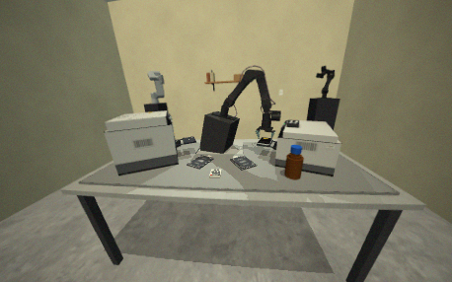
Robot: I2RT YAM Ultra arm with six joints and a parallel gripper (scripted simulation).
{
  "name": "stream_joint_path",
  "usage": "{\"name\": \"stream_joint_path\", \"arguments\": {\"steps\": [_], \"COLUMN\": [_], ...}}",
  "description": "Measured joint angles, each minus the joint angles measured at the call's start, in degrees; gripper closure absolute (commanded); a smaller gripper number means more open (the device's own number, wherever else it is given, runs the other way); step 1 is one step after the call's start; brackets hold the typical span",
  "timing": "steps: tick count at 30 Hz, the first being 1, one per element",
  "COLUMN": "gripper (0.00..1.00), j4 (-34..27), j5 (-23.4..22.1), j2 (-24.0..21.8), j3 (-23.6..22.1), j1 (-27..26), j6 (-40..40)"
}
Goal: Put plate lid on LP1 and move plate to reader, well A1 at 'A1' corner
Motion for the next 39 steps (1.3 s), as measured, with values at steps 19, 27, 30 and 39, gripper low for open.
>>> {"name": "stream_joint_path", "arguments": {"steps": [19,27,30,39], "gripper": [0.00,0.00,0.00,0.00], "j4": [1.97,2.08,2.08,2.08], "j5": [0.00,0.00,0.00,0.00], "j2": [1.81,2.03,2.03,2.03], "j3": [0.00,-0.02,0.00,-0.02], "j1": [0.00,0.00,0.00,0.00], "j6": [0.02,0.02,0.02,0.02]}}
